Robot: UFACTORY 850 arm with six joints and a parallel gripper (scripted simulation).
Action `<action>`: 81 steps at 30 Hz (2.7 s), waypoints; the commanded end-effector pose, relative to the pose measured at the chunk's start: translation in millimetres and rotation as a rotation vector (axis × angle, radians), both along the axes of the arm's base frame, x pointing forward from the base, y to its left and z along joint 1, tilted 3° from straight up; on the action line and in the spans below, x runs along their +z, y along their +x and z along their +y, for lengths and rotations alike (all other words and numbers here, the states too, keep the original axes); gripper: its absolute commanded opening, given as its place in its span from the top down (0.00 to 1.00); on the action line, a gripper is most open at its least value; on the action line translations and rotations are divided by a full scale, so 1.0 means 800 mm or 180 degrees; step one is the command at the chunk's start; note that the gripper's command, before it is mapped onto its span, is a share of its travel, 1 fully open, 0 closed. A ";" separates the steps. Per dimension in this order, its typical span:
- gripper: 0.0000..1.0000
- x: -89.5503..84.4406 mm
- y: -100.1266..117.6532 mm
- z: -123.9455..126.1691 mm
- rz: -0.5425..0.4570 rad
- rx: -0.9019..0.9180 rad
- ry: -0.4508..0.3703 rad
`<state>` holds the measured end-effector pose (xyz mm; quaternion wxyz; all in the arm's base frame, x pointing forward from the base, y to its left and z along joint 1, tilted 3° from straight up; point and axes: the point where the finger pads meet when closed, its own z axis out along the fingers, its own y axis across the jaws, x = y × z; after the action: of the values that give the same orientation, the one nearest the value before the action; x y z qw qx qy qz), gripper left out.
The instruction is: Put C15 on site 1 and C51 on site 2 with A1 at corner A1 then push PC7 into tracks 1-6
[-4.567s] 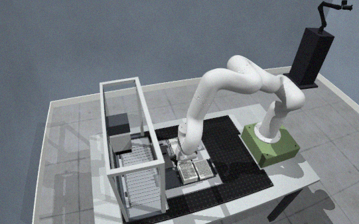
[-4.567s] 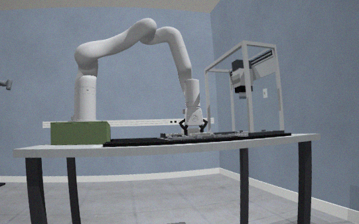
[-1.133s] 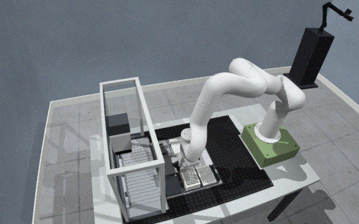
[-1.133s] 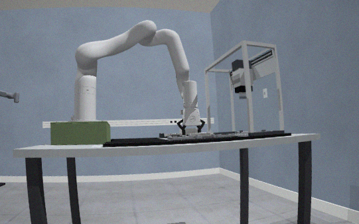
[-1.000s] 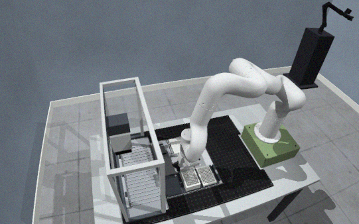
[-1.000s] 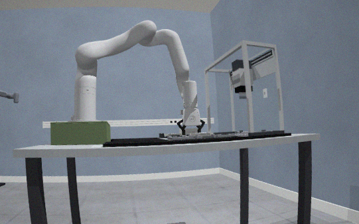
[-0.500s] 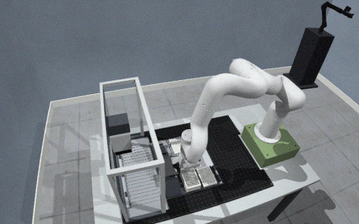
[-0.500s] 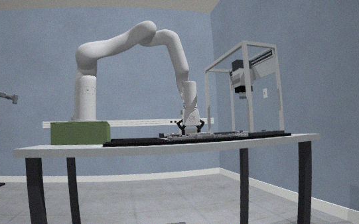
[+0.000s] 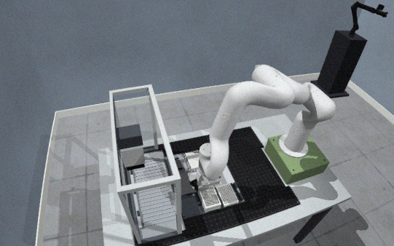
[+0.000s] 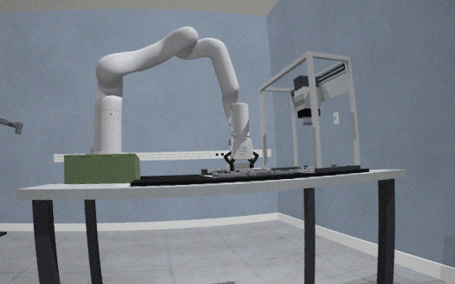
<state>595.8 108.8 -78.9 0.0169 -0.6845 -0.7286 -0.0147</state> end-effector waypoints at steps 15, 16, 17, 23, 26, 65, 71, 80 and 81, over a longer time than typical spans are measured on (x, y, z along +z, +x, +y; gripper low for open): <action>0.00 0.001 0.001 0.008 -0.0006 0.0000 0.0001; 0.00 0.001 0.001 0.008 -0.0006 0.0000 0.0001; 0.00 0.001 0.001 0.008 -0.0006 0.0000 0.0001; 0.00 0.001 0.001 0.008 -0.0006 0.0000 0.0001; 0.00 0.001 0.001 0.008 -0.0006 0.0000 0.0001; 0.00 0.016 0.002 -0.005 -0.0006 0.0000 0.0001; 0.00 0.026 0.002 -0.005 -0.0006 0.0000 0.0001; 0.00 0.043 0.002 -0.006 -0.0006 0.0000 0.0001; 0.00 0.045 0.002 -0.006 -0.0006 0.0000 0.0001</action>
<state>596.3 104.1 -49.1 0.0169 -0.6845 -0.7286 -0.0147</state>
